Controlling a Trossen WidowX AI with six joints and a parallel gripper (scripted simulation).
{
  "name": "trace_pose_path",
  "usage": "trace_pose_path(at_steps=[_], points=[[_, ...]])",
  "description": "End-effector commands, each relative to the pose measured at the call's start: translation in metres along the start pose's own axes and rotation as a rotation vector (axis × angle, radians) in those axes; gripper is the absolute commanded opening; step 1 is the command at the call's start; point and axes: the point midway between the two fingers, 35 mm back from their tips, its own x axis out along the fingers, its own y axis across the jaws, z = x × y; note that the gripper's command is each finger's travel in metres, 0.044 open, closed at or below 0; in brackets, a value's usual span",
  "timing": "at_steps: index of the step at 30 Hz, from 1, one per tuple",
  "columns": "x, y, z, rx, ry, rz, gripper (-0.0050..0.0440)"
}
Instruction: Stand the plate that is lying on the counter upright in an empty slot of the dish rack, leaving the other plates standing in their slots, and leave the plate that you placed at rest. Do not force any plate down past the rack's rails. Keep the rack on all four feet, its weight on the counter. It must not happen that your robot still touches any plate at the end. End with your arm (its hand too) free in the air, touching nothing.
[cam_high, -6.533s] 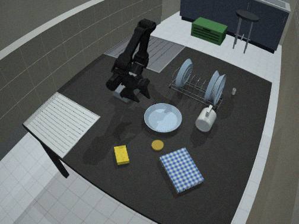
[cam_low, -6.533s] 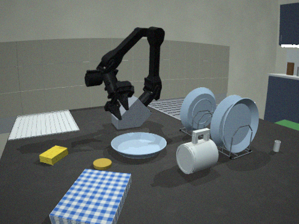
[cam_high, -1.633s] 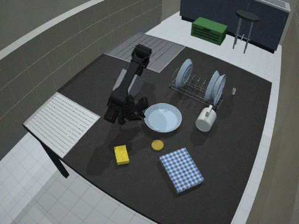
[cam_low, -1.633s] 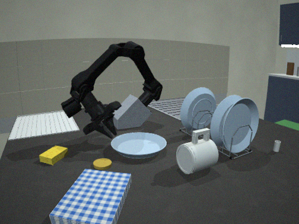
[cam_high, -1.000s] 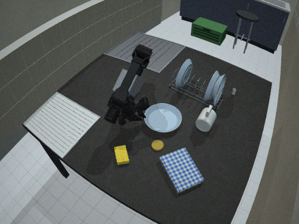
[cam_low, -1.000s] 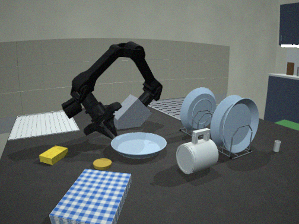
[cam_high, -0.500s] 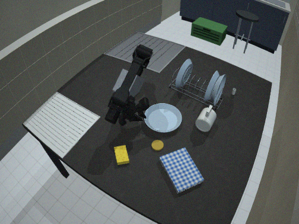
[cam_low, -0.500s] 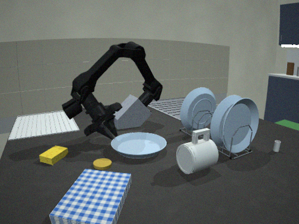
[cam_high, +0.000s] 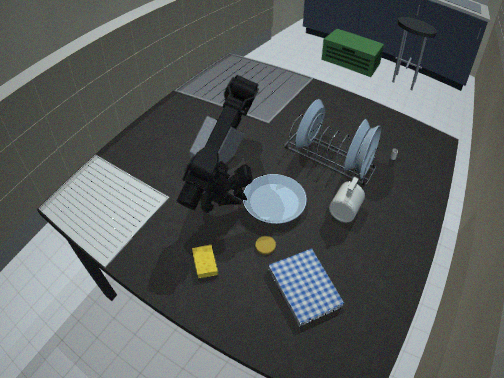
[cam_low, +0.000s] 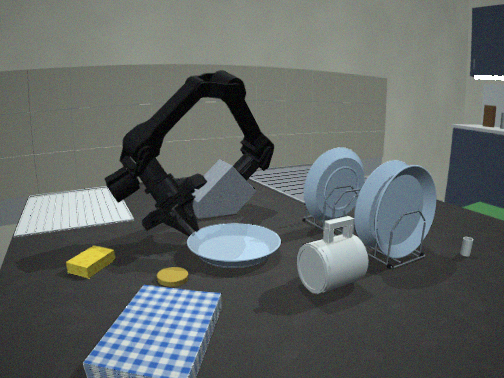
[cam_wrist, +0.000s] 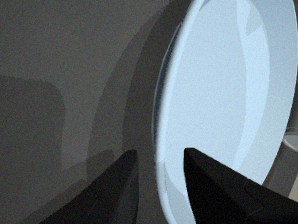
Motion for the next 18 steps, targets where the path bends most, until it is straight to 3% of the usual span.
trace_pose_path(at_steps=[1, 18], points=[[0.0014, 0.0000, 0.0000, 0.003, 0.000, 0.000, 0.0094], [0.0044, 0.0000, 0.0000, 0.003, 0.000, 0.000, 0.0094]])
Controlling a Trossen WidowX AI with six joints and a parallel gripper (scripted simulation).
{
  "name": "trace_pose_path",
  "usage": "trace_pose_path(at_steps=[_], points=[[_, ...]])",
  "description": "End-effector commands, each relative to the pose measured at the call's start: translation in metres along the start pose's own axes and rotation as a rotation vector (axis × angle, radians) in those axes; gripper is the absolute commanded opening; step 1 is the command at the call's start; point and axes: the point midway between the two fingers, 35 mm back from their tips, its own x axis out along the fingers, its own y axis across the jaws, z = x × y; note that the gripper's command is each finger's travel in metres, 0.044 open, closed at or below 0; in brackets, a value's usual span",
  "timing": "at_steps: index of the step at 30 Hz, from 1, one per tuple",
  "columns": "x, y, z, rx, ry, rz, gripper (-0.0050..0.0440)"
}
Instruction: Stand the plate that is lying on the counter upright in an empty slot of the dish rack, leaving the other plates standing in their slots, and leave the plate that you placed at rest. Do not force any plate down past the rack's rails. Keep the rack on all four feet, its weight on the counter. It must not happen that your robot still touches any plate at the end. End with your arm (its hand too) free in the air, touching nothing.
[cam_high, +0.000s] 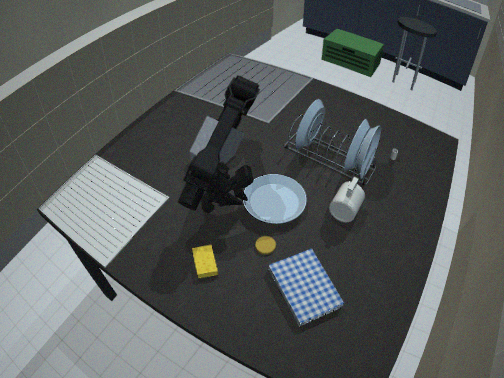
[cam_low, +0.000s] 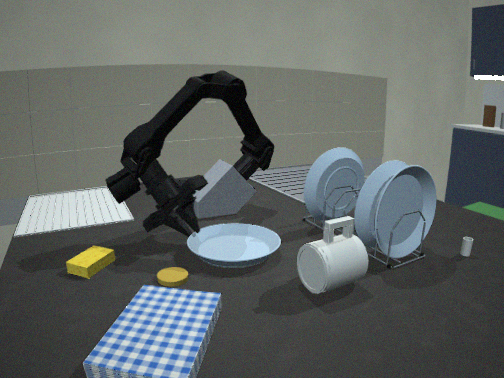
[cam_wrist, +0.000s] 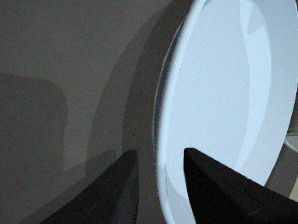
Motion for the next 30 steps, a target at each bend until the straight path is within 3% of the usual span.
trace_pose_path(at_steps=[1, 30], points=[[0.0013, -0.0001, 0.0000, 0.003, 0.001, 0.000, 0.0094], [0.0063, -0.0001, 0.0000, 0.003, 0.001, 0.000, 0.0094]])
